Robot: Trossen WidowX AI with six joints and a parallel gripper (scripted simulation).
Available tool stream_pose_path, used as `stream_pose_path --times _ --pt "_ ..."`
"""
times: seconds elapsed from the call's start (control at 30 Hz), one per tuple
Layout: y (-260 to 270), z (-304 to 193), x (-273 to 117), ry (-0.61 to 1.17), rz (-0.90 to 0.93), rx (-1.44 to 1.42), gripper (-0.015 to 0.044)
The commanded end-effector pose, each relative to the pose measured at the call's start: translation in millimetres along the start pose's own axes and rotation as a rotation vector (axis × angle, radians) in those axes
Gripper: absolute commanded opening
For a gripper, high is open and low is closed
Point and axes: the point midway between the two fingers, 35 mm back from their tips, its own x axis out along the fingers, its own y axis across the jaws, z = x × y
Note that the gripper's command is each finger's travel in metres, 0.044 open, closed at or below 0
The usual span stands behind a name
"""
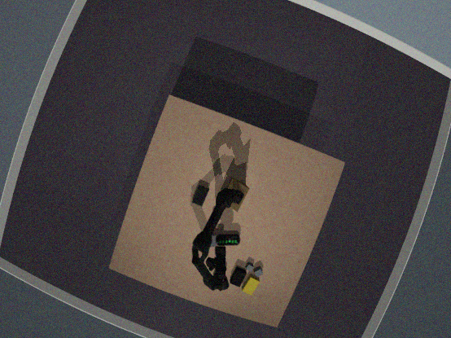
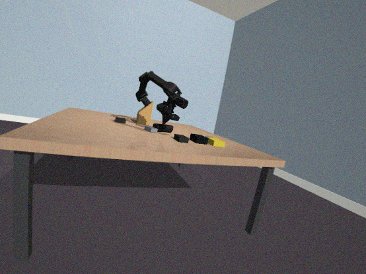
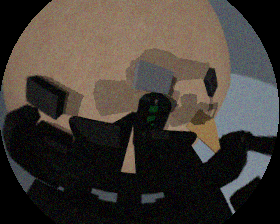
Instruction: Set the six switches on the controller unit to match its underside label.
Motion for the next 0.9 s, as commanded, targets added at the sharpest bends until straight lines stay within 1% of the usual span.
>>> stream_pose_path --times 0.0,0.43,0.87 --pt "-3.1 -9.2 0.1 -0.002 0.031 -0.006 0.0000" --pt "-23.8 -49.9 6.1 -0.002 0.206 -0.004 0.0000" --pt "-62.7 -80.6 17.4 0.000 0.383 -0.008 0.0000"
